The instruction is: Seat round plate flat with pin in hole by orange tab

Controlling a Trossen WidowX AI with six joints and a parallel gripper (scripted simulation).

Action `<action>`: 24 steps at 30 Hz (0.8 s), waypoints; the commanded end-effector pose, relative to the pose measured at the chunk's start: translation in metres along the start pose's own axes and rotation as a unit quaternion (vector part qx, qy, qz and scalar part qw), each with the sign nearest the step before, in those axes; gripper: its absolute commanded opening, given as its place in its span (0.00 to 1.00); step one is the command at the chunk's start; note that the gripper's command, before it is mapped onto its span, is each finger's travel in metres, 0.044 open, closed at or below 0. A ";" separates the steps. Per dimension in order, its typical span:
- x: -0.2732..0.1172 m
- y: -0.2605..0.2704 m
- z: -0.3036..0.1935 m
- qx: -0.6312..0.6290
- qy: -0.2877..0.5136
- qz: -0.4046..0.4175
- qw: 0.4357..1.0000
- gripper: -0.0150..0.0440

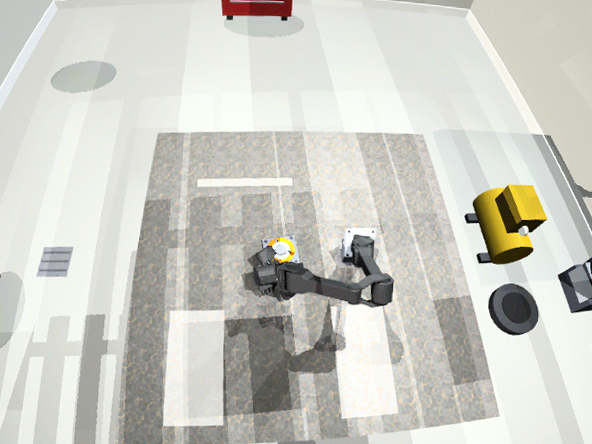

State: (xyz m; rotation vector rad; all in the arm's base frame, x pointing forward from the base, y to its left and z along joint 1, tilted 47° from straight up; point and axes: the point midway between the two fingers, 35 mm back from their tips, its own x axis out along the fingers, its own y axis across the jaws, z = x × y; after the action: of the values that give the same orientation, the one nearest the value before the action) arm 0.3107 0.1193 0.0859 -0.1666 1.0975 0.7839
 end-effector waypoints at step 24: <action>0.014 -0.027 -0.112 0.299 0.077 0.187 0.933 0.25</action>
State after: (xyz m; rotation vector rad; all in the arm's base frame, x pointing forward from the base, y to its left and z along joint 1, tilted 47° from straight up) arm 0.2525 0.0397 0.0261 0.5063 1.4847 0.7422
